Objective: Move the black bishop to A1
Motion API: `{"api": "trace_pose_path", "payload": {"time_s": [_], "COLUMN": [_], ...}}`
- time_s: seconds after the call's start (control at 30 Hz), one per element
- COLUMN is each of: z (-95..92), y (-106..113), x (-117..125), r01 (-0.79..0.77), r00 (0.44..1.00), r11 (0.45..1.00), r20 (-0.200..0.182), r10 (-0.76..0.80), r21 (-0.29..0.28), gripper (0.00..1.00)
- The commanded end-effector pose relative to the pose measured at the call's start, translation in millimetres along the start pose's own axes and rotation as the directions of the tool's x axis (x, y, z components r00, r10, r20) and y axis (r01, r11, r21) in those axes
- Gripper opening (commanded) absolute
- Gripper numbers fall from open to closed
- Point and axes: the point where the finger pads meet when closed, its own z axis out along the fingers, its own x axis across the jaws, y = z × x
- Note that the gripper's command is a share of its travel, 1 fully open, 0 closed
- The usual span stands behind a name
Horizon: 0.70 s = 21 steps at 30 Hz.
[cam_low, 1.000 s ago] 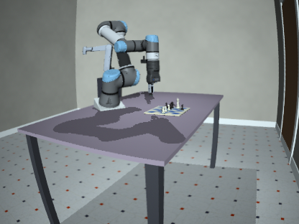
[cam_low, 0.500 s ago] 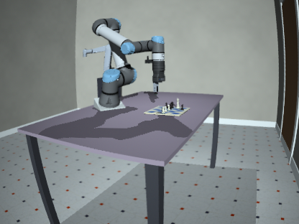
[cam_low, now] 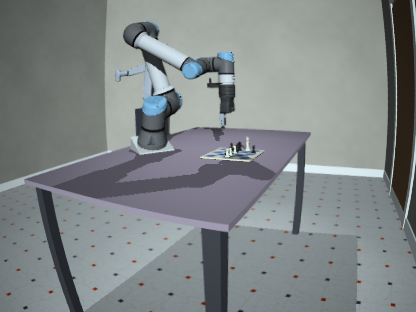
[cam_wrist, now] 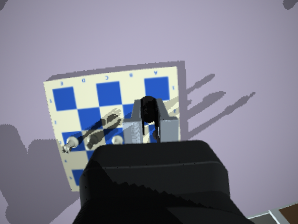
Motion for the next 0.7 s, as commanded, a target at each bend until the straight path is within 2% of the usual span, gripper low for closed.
{"api": "trace_pose_path", "payload": {"time_s": [0.0, 0.67], "z": [-1.2, 1.3], "y": [-2.5, -4.3], "x": [15.0, 16.7], "r01": [0.043, 0.048], "r00": [0.999, 0.999], "r11": [0.999, 0.999], "r20": [0.007, 0.007], "r10": [-0.043, -0.048], "r21": [-0.009, -0.007], "gripper": [0.00, 0.00]}}
